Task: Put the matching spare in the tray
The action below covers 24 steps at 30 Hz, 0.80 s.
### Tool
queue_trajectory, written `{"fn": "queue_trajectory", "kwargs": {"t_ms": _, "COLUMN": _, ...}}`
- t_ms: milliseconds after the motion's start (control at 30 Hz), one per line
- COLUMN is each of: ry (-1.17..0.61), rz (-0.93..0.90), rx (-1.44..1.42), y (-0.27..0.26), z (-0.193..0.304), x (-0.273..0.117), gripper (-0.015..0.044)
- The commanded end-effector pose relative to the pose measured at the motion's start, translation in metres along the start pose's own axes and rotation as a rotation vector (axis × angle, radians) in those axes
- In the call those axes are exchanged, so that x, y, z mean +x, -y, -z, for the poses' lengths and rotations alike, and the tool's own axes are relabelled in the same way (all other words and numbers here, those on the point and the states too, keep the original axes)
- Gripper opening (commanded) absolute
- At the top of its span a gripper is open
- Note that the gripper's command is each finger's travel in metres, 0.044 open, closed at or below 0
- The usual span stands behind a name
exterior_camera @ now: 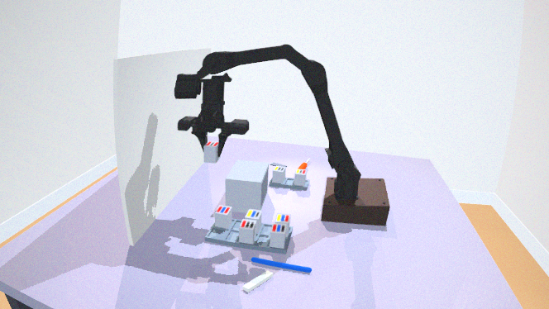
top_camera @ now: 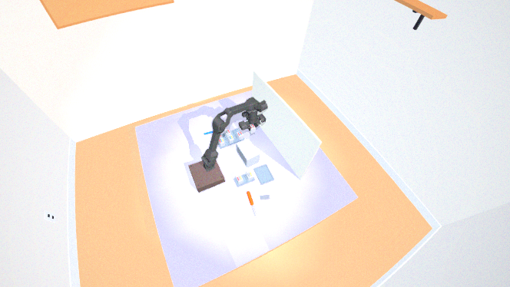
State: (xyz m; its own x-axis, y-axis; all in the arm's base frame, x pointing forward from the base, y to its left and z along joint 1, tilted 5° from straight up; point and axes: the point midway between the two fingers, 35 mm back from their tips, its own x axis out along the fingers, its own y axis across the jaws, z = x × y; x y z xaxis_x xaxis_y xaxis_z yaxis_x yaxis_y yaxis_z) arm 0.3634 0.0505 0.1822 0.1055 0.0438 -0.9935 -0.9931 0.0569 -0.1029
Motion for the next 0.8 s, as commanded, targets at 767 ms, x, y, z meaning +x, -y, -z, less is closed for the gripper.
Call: {"fn": "queue_trajectory", "kwargs": {"t_ms": 767, "ry": -0.020, "rz": 0.002, "rx": 0.007, "y": -0.002, "z": 0.169, "x": -0.002, "gripper": 0.0000}}
